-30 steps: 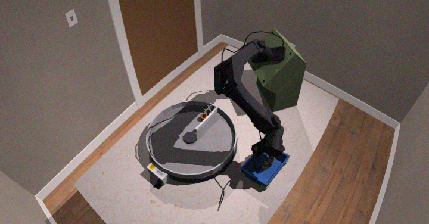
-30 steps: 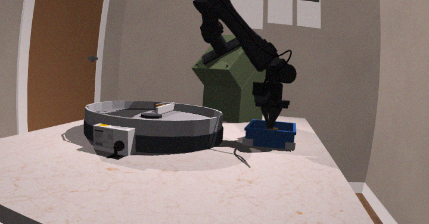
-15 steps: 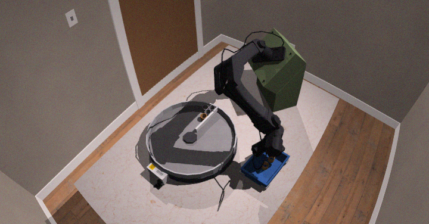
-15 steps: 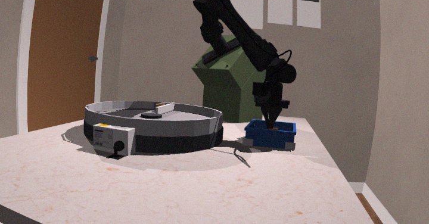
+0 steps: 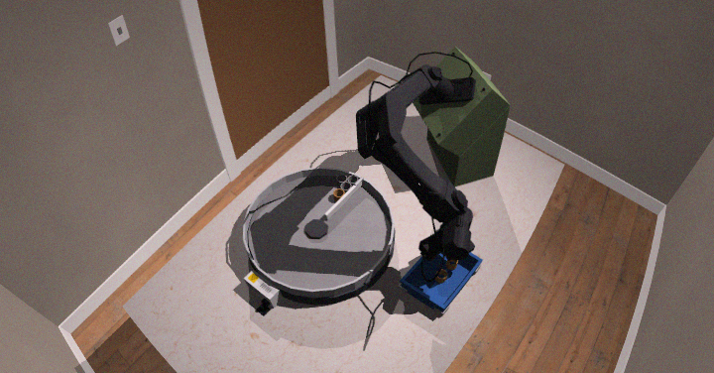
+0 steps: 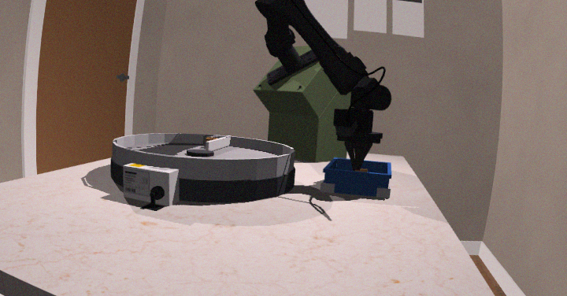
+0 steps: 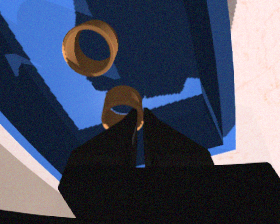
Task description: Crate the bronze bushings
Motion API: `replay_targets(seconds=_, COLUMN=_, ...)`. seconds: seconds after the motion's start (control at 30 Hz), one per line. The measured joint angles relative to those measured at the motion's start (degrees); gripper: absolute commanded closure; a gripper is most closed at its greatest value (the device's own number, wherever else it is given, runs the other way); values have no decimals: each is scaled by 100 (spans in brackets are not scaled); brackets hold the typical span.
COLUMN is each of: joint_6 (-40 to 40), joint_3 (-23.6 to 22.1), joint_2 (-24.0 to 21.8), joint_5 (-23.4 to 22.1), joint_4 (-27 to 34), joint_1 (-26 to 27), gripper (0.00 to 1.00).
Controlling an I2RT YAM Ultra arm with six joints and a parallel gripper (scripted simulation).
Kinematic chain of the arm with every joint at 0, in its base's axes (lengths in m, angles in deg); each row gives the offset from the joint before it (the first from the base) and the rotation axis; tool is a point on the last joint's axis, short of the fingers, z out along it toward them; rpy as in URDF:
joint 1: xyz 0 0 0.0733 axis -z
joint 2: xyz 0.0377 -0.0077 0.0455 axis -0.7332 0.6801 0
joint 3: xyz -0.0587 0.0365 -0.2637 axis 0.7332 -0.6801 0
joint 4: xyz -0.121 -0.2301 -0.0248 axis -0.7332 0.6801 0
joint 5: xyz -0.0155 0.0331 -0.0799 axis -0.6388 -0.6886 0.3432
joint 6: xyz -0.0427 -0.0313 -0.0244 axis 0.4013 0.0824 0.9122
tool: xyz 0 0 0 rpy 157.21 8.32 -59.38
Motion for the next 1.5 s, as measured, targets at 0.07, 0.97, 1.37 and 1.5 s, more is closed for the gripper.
replay_targets(seconds=0.07, joint_6=0, joint_3=0, joint_2=2, joint_5=0, joint_4=2, joint_1=0, gripper=100)
replay_targets(seconds=0.97, joint_6=0, joint_3=0, joint_2=0, joint_5=-2, joint_4=0, joint_1=-2, gripper=86)
replay_targets(seconds=1.37, joint_6=0, joint_3=0, joint_2=0, joint_5=-2, joint_4=0, joint_1=-2, gripper=86)
replay_targets(seconds=1.5, joint_6=0, joint_3=0, joint_2=0, joint_5=-2, joint_4=0, joint_1=0, gripper=86)
